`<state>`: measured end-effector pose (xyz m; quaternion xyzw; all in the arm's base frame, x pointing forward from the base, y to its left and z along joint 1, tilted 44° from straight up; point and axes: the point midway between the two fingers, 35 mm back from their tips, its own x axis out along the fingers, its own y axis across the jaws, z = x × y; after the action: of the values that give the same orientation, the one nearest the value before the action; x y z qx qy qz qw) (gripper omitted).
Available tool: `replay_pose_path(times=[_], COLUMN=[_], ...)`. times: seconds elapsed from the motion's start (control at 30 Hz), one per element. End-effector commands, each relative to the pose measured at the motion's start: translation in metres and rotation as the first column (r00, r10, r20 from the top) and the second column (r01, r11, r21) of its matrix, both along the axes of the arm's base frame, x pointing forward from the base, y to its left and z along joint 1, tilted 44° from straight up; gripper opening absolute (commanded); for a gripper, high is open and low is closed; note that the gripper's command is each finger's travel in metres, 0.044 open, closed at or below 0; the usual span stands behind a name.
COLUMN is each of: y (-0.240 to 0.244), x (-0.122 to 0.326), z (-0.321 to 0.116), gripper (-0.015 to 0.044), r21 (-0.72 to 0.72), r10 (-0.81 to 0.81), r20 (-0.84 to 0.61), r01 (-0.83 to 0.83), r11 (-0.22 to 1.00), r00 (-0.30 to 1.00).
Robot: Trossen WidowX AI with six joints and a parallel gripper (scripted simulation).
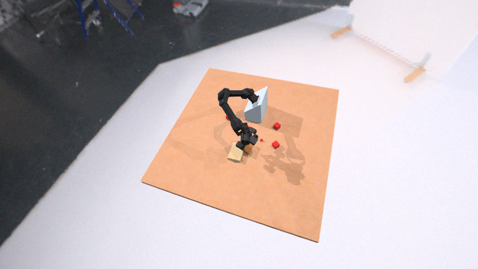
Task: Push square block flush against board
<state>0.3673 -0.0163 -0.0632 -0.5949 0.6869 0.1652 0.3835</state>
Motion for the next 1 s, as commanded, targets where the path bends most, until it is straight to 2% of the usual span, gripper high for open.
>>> replay_pose_path(times=[0.0,0.97], y=[-0.003,0.027], x=[-0.001,0.014], z=[0.003,-0.025], gripper=[0.0,0.0], r21=[-0.002,0.0], r10=[0.0,0.0], r20=[0.002,0.004], r01=[0.0,0.0], r11=[1.0,1.0], r00=[1.0,1.0])
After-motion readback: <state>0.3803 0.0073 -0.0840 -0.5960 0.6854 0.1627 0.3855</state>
